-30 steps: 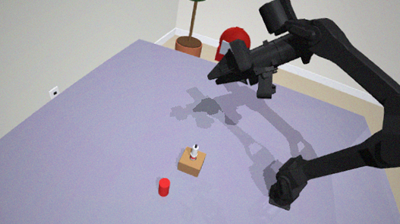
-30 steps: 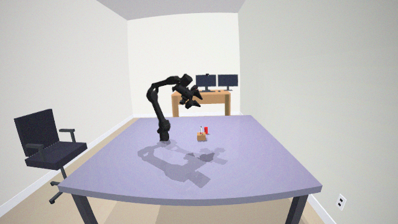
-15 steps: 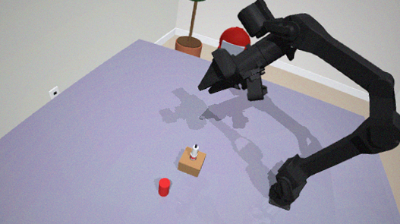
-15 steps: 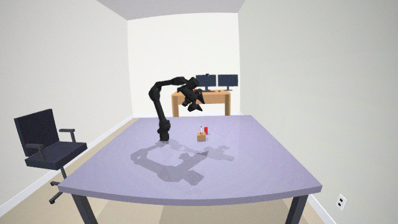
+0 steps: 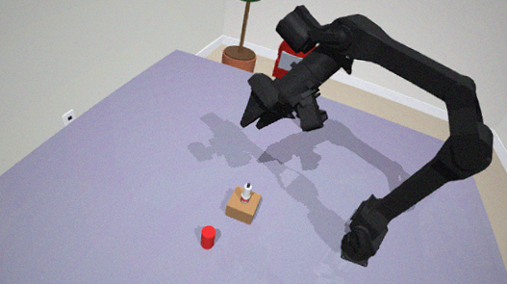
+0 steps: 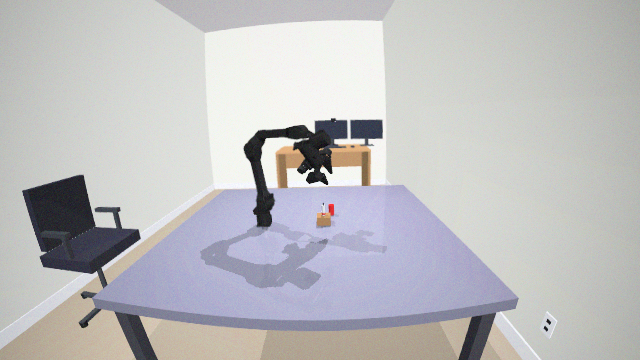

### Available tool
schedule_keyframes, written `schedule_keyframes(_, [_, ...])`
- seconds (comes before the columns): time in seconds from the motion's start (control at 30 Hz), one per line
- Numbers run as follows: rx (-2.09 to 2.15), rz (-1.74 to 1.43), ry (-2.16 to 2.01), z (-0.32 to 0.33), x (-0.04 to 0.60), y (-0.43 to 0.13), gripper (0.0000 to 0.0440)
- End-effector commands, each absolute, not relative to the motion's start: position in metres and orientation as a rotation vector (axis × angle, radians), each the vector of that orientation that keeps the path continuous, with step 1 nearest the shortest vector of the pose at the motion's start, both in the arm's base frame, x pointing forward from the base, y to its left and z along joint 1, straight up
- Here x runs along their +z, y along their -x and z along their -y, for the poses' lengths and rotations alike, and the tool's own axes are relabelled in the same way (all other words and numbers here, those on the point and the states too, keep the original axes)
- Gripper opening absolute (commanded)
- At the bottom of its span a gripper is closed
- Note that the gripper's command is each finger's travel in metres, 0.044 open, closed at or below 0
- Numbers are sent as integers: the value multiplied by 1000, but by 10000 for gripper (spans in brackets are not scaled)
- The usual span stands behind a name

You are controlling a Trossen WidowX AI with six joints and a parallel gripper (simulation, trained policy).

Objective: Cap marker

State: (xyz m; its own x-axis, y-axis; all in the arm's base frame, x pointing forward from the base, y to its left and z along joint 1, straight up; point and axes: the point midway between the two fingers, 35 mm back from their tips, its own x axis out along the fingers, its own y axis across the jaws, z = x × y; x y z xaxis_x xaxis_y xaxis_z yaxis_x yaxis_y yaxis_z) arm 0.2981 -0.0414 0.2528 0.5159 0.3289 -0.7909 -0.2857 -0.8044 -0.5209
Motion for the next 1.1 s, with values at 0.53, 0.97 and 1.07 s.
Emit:
schedule_keyframes(0.53, [1496,-3,2077,34,224,-318,317])
schedule_keyframes(0.97, [1618,-40,2027,26,205,-328,318])
schedule_keyframes(1.07, [1644,-50,2016,24,200,-330,318])
